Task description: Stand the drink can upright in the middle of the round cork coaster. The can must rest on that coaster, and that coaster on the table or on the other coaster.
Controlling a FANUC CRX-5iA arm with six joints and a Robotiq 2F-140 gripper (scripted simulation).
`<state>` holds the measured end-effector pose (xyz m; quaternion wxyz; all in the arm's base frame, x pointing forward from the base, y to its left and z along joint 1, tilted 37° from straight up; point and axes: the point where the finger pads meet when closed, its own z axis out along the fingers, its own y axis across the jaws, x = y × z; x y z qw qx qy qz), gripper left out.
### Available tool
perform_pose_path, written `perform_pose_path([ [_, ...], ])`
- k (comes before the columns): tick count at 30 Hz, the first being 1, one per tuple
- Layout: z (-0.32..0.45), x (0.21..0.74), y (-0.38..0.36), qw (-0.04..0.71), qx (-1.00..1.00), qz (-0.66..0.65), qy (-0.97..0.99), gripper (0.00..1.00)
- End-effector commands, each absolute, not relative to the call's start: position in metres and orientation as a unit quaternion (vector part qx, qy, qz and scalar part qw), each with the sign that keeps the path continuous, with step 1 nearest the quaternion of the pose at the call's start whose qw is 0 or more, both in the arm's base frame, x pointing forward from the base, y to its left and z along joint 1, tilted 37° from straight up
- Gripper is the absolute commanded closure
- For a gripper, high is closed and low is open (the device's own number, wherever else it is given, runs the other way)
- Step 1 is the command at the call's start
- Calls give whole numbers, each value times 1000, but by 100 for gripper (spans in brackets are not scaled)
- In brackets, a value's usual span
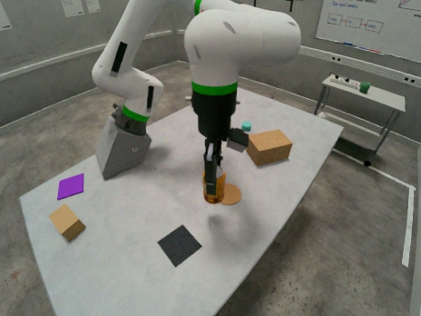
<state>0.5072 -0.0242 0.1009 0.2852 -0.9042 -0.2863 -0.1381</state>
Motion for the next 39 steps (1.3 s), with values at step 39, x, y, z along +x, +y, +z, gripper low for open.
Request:
perform_pose_path([
  [39,160,479,61,289,-903,-141,-286,90],
])
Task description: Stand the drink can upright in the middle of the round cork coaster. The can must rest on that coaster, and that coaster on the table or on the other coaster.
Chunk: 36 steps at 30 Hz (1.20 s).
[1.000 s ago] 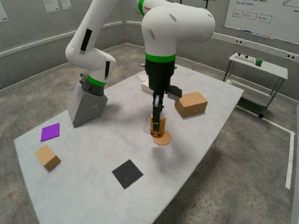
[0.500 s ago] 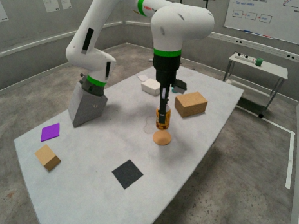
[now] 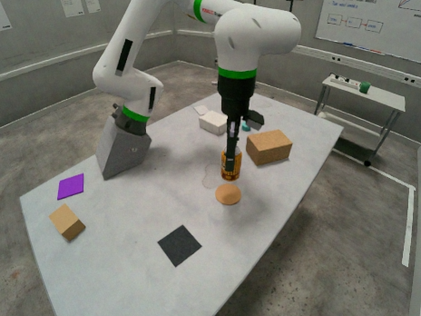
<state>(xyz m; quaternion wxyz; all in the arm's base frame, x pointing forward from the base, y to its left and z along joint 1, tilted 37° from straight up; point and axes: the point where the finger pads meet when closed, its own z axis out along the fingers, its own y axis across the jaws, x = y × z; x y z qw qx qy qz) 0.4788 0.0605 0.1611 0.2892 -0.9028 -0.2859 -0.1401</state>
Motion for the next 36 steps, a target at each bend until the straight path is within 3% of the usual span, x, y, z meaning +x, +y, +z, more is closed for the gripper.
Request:
perform_pose_path([
  [1,157,480,63,289,-903,-141,-286,90],
  [10,96,485,109,288,-903,-140,-286,90],
  [36,83,488,120,288,-903,-141,-286,90],
])
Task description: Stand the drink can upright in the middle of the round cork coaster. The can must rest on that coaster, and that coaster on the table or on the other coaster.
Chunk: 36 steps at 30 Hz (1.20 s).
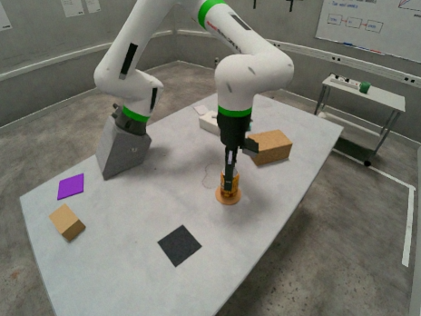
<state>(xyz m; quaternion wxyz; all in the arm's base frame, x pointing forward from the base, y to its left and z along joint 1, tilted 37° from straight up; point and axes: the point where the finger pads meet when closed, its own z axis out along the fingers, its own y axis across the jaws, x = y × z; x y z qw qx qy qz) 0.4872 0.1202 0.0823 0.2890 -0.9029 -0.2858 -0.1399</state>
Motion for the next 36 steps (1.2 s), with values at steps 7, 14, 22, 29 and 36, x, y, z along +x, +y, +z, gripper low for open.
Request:
perform_pose_path([
  [7,83,488,120,288,-903,-141,-286,90],
  [14,83,488,120,288,-903,-141,-286,0],
  [22,83,488,120,288,-903,-141,-286,0],
  [29,83,488,120,288,-903,-141,-286,0],
  [36,83,488,120,288,-903,-141,-286,0],
])
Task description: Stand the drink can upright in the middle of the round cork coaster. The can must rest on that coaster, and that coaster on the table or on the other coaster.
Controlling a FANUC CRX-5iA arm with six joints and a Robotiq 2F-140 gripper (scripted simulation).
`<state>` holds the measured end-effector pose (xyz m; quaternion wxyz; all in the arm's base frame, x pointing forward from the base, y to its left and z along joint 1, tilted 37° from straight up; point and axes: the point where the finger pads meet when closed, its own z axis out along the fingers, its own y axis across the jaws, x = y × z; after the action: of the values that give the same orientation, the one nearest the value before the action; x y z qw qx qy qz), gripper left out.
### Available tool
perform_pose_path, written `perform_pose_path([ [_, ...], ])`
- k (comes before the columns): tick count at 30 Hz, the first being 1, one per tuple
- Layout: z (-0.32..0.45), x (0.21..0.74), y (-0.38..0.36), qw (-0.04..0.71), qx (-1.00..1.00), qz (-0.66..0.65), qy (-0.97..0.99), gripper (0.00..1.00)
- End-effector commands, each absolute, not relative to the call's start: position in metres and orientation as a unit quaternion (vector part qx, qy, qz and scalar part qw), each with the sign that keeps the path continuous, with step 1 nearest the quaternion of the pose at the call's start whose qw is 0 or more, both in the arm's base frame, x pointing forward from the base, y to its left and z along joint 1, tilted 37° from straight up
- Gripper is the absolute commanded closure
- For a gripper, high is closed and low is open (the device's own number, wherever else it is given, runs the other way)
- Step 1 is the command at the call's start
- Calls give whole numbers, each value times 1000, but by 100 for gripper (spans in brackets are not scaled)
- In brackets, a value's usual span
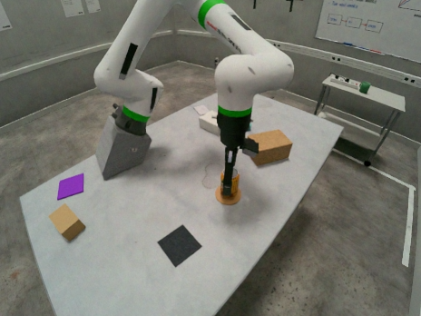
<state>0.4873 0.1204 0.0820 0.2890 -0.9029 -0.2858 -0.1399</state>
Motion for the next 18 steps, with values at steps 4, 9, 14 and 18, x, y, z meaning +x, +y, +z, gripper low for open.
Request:
perform_pose_path([
  [4,83,488,120,288,-903,-141,-286,0],
  [9,89,487,115,288,-903,-141,-286,0],
  [14,145,480,72,288,-903,-141,-286,0],
  [18,161,478,60,288,-903,-140,-286,0],
])
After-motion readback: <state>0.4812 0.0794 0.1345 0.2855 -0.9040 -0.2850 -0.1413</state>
